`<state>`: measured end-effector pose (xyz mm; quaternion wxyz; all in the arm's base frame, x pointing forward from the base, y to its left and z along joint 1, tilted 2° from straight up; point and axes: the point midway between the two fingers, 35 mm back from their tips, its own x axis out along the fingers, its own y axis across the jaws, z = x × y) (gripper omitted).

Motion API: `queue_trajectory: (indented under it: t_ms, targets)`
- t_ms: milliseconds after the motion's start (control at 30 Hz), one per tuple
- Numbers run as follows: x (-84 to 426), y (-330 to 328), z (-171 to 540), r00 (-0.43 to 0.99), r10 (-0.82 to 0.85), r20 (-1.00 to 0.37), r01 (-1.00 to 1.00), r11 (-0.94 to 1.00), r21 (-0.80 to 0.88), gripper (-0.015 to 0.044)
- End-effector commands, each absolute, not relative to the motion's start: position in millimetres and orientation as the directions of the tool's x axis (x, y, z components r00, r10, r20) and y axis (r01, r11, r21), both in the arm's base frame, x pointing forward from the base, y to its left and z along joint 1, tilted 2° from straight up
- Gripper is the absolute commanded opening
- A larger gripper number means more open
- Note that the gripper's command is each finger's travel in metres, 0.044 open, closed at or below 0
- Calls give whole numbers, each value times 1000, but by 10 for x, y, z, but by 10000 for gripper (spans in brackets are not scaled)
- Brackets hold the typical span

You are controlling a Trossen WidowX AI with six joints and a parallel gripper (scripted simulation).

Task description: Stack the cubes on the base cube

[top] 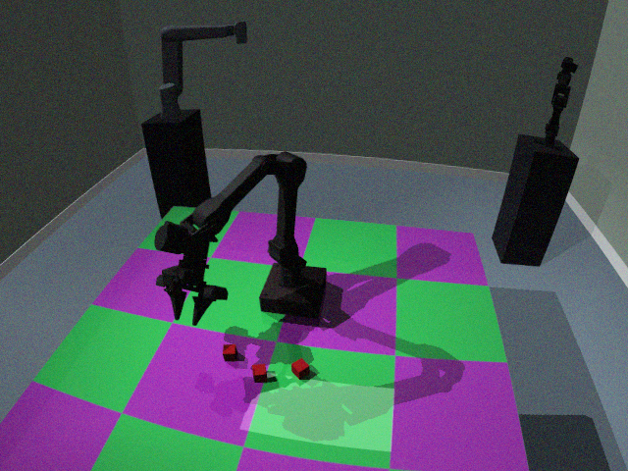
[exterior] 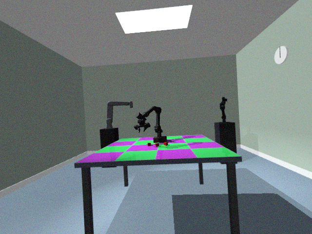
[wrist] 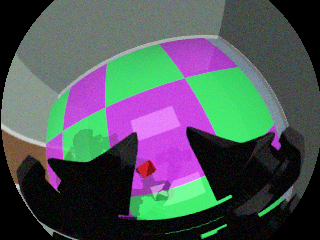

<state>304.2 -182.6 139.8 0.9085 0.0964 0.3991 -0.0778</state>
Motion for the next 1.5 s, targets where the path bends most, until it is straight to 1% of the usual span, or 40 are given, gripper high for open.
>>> queue_trajectory:
  t_ms: [0, 267, 567, 867, 1300, 1467]
  targets:
    - [3117, -1700, 1336, 623, -33, -781, 282, 941, 185, 265]
    - [3243, -1399, 1240, 517, 23, -856, 438, 852, 288, 265]
    - [3327, -1045, 1153, 380, 60, -923, 620, 724, 302, 265]
    - [3353, -688, 1090, 233, 63, -970, 780, 584, 225, 265]
    - [3307, -192, 1052, 27, 0, -1000, 930, 367, 25, 265]
    - [3296, -137, 1051, 5, -12, -1000, 940, 341, 1, 265]
